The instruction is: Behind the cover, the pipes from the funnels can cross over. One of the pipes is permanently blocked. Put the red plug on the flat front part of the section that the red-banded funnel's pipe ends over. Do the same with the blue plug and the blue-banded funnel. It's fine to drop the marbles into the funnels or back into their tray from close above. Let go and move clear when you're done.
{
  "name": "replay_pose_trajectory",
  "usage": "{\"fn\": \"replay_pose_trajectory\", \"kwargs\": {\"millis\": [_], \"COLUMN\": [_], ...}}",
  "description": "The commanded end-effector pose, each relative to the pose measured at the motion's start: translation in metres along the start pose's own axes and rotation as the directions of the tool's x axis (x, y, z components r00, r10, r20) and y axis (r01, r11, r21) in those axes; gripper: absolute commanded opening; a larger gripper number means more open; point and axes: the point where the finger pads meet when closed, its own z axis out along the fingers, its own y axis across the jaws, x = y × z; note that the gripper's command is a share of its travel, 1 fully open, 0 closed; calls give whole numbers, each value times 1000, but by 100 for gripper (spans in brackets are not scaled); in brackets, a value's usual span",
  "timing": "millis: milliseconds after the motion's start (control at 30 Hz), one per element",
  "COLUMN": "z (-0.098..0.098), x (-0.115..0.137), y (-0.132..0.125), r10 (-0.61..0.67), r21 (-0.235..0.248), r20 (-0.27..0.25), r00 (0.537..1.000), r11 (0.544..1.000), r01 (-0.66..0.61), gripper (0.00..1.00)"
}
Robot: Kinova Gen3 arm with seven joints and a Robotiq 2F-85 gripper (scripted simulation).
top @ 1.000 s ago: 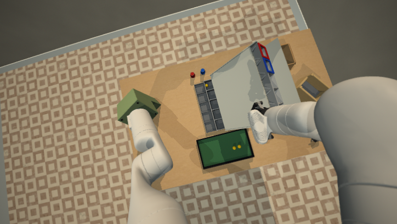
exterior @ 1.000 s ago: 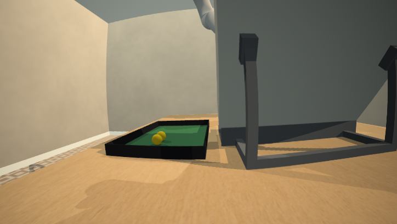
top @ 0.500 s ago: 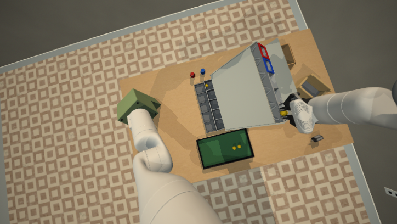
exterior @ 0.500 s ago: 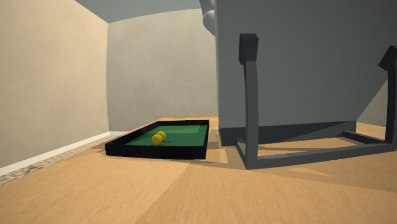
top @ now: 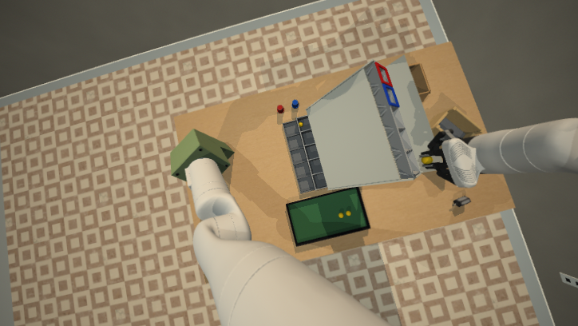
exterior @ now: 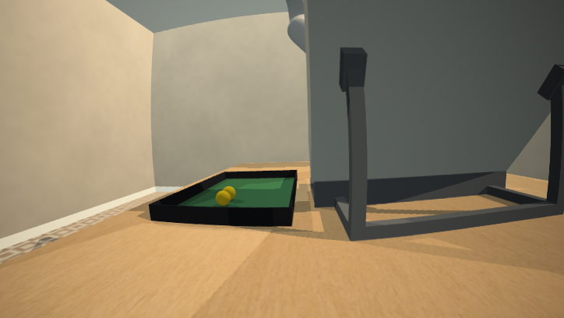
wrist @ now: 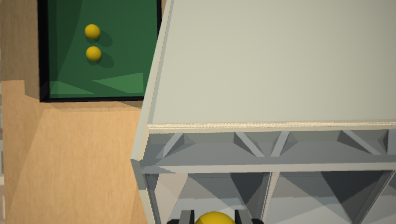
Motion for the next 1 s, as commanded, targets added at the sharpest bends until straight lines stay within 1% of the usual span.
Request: {"fn": "replay_pose_trajectory", "kwargs": {"millis": [0,133,167,700,733,967], "z": [0,0,0,0,30,30], "x": [0,0,0,0,2,2], "y": [0,0,0,0,0,0], "r10": [0,0,0,0,0,0], "r21": [0,0,10,10,9,9], "r20": [1,1,-61,-61,-61,-61], "r00": [1000,1000,998,998,998,998], "r11": [1000,1000,1000,1000,1000,1000], "r01": [0,0,0,0,1,1], "gripper": [0,0,0,0,0,0]}}
